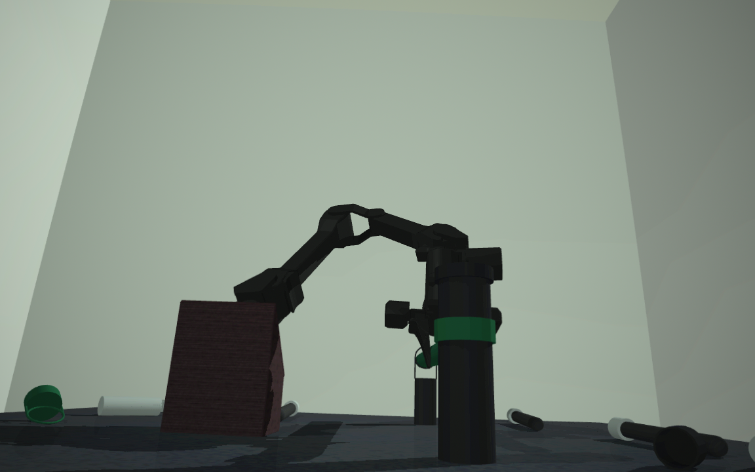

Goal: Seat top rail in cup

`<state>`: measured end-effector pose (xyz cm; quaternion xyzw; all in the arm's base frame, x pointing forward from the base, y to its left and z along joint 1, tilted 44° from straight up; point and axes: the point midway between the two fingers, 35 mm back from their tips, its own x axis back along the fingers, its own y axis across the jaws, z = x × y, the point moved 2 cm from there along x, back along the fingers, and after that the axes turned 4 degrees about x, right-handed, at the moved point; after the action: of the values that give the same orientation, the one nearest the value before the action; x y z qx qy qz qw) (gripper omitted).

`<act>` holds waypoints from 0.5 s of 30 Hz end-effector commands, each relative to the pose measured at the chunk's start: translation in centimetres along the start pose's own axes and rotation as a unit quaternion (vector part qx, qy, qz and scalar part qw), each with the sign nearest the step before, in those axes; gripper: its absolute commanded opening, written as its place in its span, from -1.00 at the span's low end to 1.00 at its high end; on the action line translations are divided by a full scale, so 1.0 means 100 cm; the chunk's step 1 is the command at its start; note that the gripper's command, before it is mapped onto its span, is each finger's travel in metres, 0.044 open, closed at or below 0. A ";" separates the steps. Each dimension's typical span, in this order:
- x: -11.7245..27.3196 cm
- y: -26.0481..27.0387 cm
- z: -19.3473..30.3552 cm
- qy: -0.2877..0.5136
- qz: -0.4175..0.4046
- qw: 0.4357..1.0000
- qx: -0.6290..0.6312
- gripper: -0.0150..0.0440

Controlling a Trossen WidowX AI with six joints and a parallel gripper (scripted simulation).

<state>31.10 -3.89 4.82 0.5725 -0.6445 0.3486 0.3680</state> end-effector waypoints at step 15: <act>0.004 -0.001 0.004 0.006 0.002 1.000 0.001 -0.49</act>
<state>31.10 -3.94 4.89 0.5728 -0.6434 0.3490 0.3689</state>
